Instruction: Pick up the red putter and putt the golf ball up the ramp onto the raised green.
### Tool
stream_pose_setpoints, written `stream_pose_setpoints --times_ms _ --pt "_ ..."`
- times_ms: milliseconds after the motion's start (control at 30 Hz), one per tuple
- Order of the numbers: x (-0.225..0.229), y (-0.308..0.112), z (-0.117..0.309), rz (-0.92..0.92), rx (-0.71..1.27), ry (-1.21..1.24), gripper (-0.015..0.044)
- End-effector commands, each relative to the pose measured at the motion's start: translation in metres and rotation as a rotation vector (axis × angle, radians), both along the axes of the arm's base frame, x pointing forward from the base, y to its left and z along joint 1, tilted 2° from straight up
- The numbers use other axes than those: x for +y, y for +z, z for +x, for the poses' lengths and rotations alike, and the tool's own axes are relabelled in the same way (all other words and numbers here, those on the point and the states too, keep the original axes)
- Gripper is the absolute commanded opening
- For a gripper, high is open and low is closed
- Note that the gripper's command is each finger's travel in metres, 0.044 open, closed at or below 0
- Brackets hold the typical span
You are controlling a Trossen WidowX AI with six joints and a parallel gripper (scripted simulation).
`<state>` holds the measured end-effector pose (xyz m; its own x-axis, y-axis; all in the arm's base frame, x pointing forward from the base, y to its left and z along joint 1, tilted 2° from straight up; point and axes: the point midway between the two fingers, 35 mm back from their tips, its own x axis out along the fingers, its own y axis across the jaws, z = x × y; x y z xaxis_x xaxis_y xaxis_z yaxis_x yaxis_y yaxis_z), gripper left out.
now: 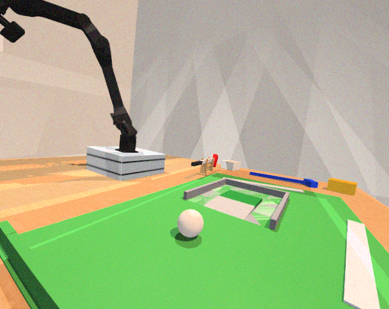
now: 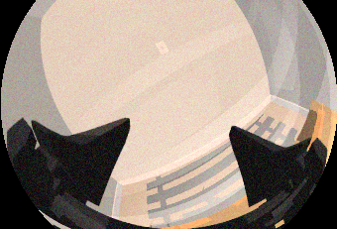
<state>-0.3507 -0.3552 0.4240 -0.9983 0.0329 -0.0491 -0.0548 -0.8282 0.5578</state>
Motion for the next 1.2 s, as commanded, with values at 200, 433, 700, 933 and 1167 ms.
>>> stream_pose_setpoints --times_ms 200,433,700,933,1167 --pt "-0.094 -0.036 0.122 0.274 -0.043 0.443 0.044" --pt "-0.128 -0.061 0.218 0.393 -0.034 0.724 0.044" --pt "-0.138 -0.092 0.341 0.658 0.047 1.068 0.044" --pt "-0.118 -0.122 0.45 0.89 0.179 1.374 0.044" --pt "-0.074 -0.154 0.548 1.105 0.367 1.67 0.044"
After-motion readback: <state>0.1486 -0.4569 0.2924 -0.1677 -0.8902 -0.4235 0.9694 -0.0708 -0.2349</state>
